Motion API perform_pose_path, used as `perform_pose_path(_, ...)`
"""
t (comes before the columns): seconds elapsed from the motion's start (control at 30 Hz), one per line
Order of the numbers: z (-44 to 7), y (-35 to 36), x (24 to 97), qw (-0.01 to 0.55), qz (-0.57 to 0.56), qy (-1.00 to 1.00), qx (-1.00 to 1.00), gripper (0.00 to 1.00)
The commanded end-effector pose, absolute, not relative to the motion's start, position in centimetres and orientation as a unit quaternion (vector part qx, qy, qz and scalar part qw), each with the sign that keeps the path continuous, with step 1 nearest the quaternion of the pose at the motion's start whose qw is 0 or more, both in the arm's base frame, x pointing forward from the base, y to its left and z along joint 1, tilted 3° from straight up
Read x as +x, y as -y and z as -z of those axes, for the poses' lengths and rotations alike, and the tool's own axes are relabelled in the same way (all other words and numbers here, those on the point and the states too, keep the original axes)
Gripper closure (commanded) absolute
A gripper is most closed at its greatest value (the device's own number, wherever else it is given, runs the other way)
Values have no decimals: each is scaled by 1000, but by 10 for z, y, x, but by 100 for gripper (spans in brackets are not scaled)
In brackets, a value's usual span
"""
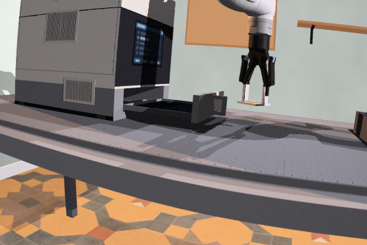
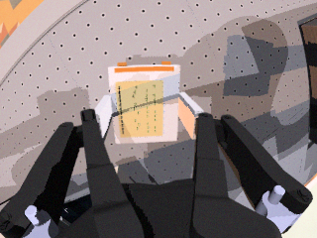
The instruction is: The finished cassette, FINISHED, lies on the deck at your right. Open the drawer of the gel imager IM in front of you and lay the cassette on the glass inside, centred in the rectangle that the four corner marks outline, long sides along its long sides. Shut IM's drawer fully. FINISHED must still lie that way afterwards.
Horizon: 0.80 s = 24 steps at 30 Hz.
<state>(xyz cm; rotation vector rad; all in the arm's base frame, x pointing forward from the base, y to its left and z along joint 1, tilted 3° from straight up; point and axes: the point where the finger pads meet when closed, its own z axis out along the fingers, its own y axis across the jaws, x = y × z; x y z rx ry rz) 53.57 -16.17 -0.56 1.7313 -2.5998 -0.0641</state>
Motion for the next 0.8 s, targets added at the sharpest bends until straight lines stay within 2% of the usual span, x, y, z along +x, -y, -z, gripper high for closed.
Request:
perform_pose_path(0.0,1,162,536,9,21,832,554,90)
perform_pose_path(0.77,-17,162,537,9,21,832,554,90)
